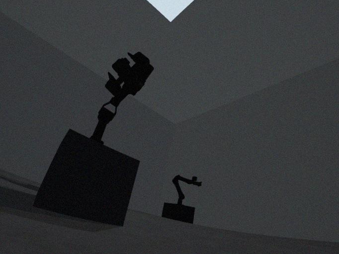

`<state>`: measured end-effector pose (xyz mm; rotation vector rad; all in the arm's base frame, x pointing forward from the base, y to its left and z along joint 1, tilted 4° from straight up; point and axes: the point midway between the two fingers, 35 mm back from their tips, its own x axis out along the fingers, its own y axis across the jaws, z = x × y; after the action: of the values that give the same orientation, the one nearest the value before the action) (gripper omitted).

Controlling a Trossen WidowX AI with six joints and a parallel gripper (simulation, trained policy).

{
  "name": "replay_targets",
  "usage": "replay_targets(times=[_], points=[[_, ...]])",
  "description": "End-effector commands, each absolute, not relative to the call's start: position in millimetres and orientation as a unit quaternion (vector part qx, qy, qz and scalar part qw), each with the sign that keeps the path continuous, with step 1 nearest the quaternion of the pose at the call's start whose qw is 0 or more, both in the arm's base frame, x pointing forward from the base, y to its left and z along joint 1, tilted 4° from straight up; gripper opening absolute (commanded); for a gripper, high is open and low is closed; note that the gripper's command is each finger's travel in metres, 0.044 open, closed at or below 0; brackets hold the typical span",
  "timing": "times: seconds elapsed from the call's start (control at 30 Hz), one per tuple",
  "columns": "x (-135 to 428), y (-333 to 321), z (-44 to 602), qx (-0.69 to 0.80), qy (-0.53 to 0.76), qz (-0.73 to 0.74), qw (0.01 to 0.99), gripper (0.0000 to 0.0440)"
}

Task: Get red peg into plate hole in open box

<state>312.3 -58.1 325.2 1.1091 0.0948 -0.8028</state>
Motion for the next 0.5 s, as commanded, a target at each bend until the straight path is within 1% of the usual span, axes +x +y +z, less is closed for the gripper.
replay_targets(times=[0.0, 0.47], points=[[311, -41, 318, 0.543, 0.062, -0.351, 0.76, 0.0435], [287, 47, 275, 0.666, 0.19, -0.285, 0.663, 0.0423]])
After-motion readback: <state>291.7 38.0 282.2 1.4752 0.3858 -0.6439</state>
